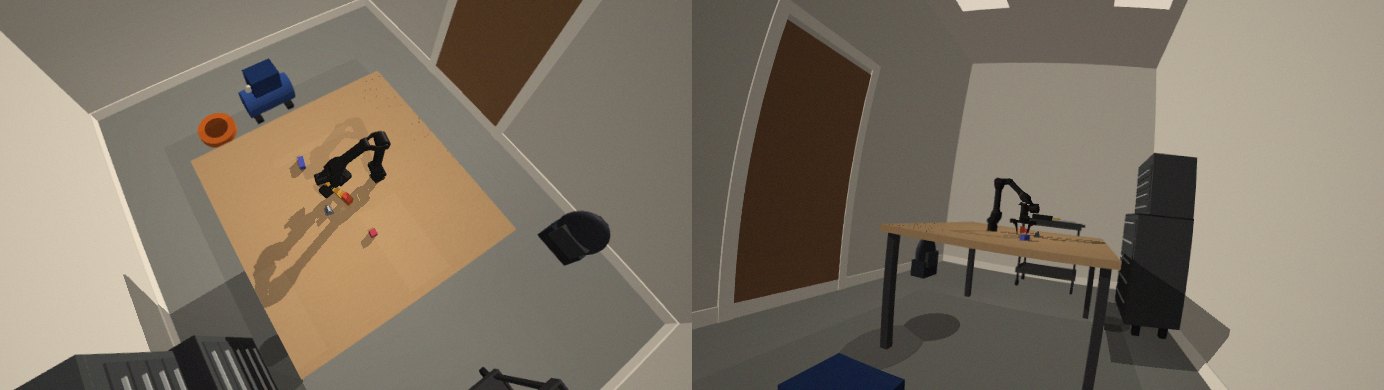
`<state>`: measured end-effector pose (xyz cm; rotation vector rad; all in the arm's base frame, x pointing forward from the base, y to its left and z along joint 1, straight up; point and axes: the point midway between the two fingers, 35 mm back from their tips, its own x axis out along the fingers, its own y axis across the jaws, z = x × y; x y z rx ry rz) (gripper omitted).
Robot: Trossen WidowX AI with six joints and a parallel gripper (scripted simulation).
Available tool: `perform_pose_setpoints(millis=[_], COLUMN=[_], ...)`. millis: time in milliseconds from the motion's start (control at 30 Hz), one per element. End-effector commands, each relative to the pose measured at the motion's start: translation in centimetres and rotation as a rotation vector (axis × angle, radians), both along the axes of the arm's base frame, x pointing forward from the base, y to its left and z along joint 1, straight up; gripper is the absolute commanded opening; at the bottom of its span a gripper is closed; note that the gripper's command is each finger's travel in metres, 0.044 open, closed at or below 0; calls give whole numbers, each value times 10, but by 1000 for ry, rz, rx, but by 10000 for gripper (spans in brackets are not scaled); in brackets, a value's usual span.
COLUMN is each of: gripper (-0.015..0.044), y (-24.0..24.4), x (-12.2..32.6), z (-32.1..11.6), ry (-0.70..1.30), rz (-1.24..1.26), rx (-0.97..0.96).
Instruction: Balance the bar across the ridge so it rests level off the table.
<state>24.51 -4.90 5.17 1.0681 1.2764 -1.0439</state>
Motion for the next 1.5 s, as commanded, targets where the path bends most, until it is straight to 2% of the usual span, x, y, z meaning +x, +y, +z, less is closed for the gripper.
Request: perform_pose_setpoints(millis=[0, 433, 633, 900, 1033, 1467], gripper=[315, 315, 157, 104, 0, 0], y=[0, 0, 0, 0, 0, -1], x=[-1, -1, -1, -1, 0, 3], z=[-6, -6, -6, -6, 0, 33], ry=[4, 4, 4, 4, 4, 4], rz=[4, 4, 0, 0, 0, 2], rx=[-2, -2, 1, 1, 1, -1])
